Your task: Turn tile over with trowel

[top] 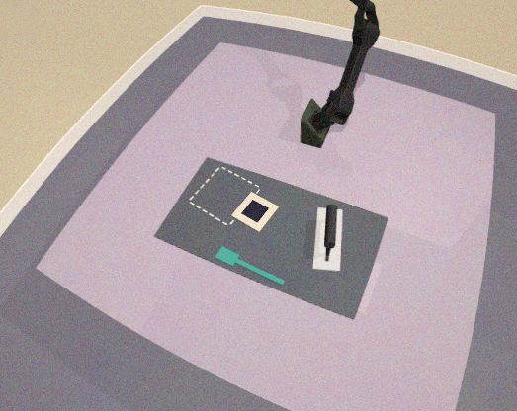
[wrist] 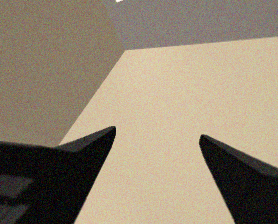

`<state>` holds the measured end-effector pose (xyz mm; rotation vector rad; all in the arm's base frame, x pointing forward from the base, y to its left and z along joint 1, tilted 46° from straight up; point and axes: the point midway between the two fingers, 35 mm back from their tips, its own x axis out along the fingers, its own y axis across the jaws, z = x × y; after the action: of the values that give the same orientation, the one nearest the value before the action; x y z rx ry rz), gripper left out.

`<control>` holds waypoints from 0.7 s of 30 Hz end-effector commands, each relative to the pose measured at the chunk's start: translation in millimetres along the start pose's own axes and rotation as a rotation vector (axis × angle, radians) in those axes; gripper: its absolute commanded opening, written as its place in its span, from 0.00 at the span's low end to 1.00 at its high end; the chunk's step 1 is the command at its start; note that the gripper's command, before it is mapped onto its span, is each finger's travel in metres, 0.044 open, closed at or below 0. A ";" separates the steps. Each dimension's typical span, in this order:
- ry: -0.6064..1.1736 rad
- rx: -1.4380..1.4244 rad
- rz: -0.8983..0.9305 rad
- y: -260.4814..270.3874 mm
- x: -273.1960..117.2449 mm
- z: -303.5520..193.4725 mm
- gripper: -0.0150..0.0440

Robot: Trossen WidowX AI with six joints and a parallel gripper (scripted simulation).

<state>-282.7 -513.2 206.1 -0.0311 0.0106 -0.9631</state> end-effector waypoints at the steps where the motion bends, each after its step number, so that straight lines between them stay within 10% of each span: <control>1: 0.000 0.000 0.000 0.0 0.0 0.0 0.89; 11: 0.000 0.000 0.000 0.0 0.0 0.0 0.44; 21: 0.000 0.000 0.000 0.0 0.0 0.0 0.42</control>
<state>-282.7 -513.2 206.1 -0.0310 0.0106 -0.9630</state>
